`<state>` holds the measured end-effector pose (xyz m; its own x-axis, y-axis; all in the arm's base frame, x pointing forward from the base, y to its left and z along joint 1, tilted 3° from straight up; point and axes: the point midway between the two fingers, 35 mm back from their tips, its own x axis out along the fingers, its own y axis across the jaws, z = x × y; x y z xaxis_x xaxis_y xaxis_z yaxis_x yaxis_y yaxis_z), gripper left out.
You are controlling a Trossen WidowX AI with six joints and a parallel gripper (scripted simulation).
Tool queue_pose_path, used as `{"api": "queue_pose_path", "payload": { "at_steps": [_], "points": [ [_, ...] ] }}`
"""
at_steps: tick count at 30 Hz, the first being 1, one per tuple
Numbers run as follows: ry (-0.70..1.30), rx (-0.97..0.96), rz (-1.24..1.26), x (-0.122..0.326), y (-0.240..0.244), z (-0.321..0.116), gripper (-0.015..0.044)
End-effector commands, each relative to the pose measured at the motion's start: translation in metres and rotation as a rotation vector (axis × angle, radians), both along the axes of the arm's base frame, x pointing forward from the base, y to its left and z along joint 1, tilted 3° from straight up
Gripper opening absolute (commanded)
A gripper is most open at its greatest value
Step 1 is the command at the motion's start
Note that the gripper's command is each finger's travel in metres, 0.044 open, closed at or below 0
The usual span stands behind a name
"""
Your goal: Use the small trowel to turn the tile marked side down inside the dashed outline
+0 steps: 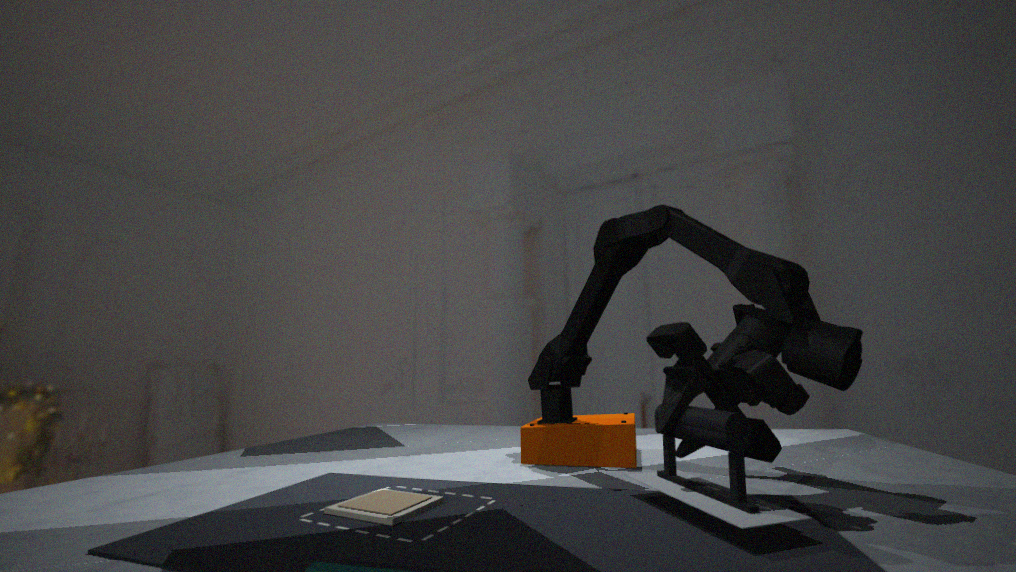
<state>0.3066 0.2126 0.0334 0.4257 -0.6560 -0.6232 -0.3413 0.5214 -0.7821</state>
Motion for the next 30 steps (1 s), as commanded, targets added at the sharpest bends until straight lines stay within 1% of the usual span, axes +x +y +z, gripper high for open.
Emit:
{"api": "queue_pose_path", "payload": {
  "at_steps": [1, 13, 24, 25, 30],
  "points": [
    [-0.007, -0.002, 0.002, 0.001, 0.000, -0.005, 0.0000],
    [-0.005, 0.003, 0.004, 0.002, 0.000, -0.022, 0.0000],
    [-0.005, 0.003, 0.004, 0.002, 0.000, -0.022, 0.0289],
    [-0.005, 0.003, 0.004, 0.002, 0.000, -0.022, 0.0300],
    [-0.005, 0.003, 0.004, 0.002, 0.000, -0.022, 0.0300]
  ]
}}
